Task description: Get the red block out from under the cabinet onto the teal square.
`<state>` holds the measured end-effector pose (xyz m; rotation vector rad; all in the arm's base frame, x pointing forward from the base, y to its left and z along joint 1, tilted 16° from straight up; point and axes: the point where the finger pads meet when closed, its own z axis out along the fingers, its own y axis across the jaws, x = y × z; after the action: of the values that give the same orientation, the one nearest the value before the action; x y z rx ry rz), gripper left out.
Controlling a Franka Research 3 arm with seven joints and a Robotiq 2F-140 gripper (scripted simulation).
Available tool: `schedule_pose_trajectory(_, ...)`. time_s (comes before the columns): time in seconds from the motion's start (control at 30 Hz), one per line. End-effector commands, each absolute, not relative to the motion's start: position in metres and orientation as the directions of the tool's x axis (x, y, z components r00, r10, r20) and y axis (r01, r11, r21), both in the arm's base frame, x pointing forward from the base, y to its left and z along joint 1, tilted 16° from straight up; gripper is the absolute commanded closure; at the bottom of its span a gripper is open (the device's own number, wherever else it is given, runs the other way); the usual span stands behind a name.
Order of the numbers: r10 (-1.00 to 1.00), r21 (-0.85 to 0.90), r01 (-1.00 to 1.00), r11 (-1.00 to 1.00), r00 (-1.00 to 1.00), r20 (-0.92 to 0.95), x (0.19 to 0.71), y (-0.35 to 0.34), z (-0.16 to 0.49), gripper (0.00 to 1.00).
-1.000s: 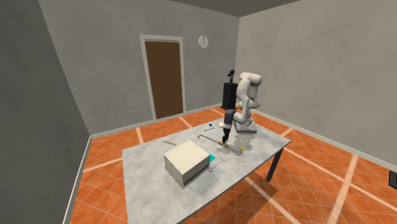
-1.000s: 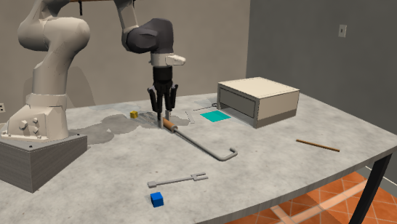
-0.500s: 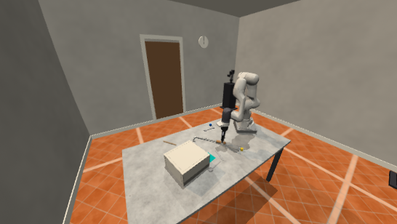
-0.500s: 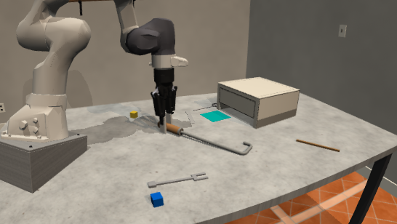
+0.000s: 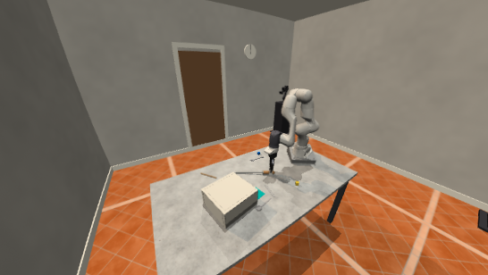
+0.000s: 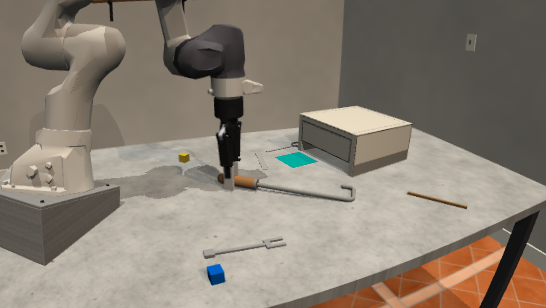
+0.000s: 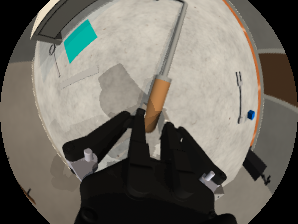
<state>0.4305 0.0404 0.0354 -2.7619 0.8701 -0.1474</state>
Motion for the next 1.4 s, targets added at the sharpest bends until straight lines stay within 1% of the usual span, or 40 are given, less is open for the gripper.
schedule_pose_trajectory(0.0, -0.391, -0.264, -0.363, -0.894, 0.918, 0.061, 0.432, 0.035, 0.035, 1.0)
schedule_pose_trajectory(0.43, -0.14, -0.238, -0.106, -0.965, 0.982, 0.129, 0.43, 0.003, 0.028, 1.0)
schedule_pose_trajectory(0.5, -0.14, -0.238, -0.106, -0.965, 0.982, 0.129, 0.43, 0.003, 0.028, 1.0)
schedule_pose_trajectory(1.0, 0.068, -0.205, 0.104, -0.973, 0.982, 0.177, 0.429, -0.023, 0.021, 1.0)
schedule_pose_trajectory(1.37, 0.136, -0.193, 0.173, -0.966, 0.972, 0.191, 0.428, -0.031, 0.019, 1.0)
